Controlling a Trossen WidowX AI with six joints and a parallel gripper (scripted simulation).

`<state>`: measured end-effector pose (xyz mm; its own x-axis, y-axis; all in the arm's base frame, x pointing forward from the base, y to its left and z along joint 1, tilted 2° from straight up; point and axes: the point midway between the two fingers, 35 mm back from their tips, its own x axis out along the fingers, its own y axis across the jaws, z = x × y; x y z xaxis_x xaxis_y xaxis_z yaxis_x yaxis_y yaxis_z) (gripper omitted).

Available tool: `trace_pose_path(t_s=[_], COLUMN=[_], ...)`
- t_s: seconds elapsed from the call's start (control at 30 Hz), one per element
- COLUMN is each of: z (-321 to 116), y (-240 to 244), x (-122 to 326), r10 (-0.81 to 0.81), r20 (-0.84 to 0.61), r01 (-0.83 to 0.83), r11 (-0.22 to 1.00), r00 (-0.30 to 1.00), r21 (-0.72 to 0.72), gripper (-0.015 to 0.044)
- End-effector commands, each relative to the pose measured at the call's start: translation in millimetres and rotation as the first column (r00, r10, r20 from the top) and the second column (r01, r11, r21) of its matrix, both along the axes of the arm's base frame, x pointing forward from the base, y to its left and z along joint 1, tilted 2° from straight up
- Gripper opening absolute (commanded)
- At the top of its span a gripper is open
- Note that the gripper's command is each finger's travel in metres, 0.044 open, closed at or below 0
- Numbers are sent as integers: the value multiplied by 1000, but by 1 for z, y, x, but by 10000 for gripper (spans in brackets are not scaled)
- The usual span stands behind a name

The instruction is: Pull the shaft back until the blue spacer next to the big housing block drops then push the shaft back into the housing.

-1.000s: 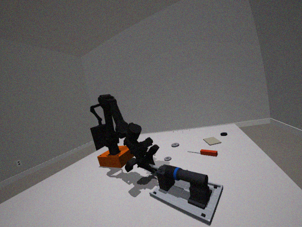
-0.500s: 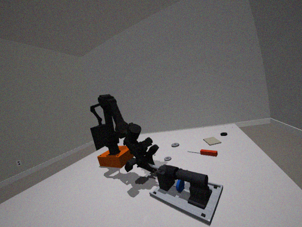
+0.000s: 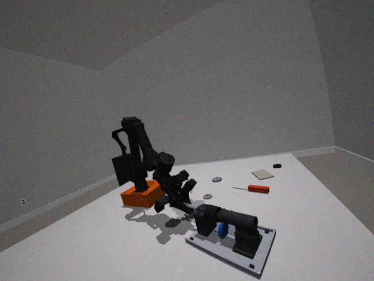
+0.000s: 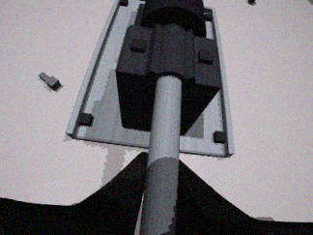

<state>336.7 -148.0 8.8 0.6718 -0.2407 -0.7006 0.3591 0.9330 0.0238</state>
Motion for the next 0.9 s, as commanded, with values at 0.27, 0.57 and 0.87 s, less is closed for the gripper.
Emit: trace_pose_path(t_s=[0.27,0.57,0.87], z=[0,1,1], y=[-1,-1,-2], x=[2,4,7], r10=[4,4,4], r20=[-1,-1,-1], r01=[-4,-4,-4], r11=[1000,1000,1000], r00=[1000,1000,1000], r21=[0,0,0], gripper=[0,0,0])
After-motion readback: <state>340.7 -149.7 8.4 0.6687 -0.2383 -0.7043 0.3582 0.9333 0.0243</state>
